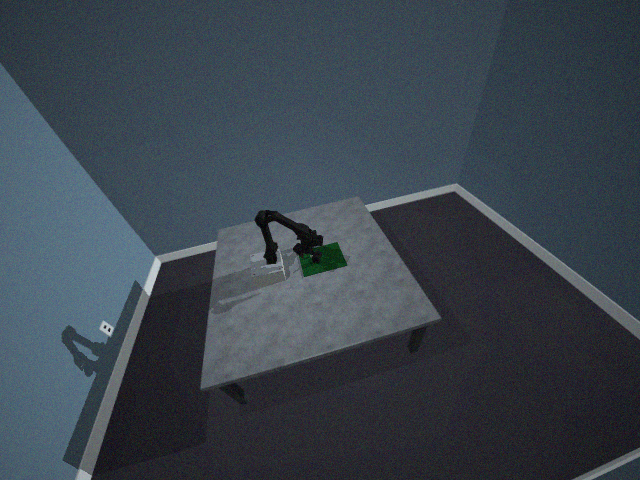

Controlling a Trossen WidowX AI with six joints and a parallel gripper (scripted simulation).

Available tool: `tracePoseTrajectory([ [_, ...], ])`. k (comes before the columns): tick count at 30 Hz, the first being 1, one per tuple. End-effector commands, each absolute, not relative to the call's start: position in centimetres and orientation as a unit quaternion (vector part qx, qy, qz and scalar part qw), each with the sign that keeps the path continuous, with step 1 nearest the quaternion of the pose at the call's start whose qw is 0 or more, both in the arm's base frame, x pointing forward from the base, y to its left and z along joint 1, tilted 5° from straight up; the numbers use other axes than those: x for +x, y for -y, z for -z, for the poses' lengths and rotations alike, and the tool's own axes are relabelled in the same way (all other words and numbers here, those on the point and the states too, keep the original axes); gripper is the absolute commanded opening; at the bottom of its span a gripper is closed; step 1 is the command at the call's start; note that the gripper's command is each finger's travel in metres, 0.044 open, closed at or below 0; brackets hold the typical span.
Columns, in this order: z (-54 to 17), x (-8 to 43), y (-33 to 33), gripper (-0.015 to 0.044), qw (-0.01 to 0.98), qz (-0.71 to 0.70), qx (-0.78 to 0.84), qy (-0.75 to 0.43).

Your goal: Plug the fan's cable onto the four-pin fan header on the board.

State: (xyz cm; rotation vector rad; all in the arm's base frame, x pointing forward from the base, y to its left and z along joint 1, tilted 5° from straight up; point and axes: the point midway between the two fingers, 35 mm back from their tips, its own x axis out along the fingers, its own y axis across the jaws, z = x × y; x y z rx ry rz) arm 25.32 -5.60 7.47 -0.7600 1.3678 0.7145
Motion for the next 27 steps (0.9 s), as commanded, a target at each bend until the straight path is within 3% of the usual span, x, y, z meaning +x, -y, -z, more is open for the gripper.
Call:
tracePoseTrajectory([
  [1,-7.6,25.6,5.2,0.044,0.67,-0.282,-0.297,-0.619],
  [13,-9.4,27.7,2.5,0.044,0.732,0.072,0.077,-0.673],
  [27,-11.2,29.5,-1.1,0.044,0.585,0.418,0.454,-0.526],
])
